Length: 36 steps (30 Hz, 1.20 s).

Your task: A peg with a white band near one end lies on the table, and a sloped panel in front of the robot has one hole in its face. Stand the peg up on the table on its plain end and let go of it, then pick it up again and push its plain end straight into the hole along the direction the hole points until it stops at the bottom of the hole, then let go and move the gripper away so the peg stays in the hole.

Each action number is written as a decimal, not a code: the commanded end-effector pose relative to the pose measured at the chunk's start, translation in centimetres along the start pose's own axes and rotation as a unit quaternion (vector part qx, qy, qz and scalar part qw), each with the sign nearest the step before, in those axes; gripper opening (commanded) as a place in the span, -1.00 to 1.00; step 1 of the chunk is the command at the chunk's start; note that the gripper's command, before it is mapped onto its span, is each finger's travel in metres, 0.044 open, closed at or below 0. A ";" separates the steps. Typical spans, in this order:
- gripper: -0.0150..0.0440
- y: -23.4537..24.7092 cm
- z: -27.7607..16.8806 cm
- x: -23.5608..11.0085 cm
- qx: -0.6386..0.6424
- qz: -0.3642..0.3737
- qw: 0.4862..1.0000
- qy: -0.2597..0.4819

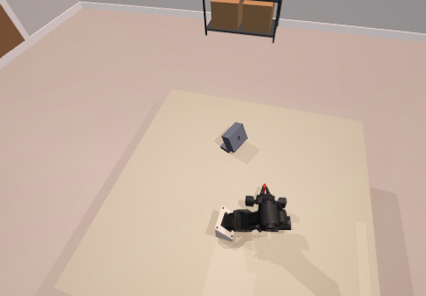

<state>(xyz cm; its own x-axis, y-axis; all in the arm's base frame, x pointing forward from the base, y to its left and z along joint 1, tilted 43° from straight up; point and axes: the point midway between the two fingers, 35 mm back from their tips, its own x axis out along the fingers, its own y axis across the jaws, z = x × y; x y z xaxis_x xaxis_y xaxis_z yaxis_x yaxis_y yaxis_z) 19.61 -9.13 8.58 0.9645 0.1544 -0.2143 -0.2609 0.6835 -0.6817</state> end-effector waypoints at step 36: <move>-0.05 0.0 -0.1 -0.2 -0.003 0.002 1.000 -0.014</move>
<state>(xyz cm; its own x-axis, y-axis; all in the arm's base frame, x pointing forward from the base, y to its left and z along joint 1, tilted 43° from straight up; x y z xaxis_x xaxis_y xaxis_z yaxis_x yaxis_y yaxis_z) 19.41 -9.22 8.53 0.9641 0.1776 -0.1975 -0.2653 0.6792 -0.6843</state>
